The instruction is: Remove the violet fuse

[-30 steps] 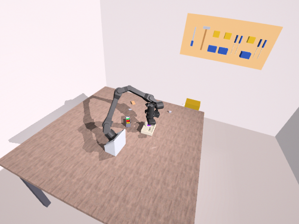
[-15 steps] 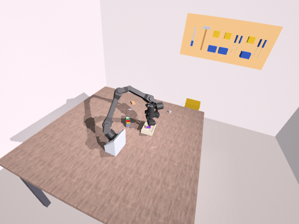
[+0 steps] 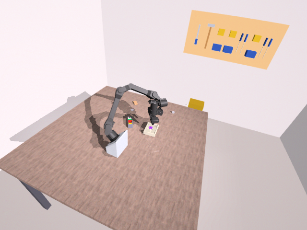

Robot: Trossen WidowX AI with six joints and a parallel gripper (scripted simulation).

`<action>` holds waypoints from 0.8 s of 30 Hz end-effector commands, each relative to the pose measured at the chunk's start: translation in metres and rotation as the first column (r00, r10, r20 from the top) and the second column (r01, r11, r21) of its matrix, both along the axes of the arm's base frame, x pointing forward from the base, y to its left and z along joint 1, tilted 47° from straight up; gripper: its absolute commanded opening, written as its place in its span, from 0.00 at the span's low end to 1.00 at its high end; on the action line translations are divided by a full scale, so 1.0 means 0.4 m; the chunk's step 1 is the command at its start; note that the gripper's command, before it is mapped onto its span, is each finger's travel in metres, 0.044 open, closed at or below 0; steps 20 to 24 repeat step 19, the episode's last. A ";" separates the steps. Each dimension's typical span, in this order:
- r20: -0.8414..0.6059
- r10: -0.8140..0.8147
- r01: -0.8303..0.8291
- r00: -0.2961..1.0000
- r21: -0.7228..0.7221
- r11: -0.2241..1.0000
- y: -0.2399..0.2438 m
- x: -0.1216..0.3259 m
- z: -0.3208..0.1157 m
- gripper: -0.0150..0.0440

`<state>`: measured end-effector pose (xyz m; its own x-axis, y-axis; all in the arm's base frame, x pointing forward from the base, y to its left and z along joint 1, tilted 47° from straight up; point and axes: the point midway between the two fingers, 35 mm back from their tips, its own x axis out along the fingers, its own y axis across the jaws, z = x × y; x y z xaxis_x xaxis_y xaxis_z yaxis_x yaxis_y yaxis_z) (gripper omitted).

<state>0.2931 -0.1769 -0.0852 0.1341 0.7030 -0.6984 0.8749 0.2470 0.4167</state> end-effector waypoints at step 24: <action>0.000 0.001 -0.001 1.000 0.000 1.000 0.000 0.000 0.001 0.81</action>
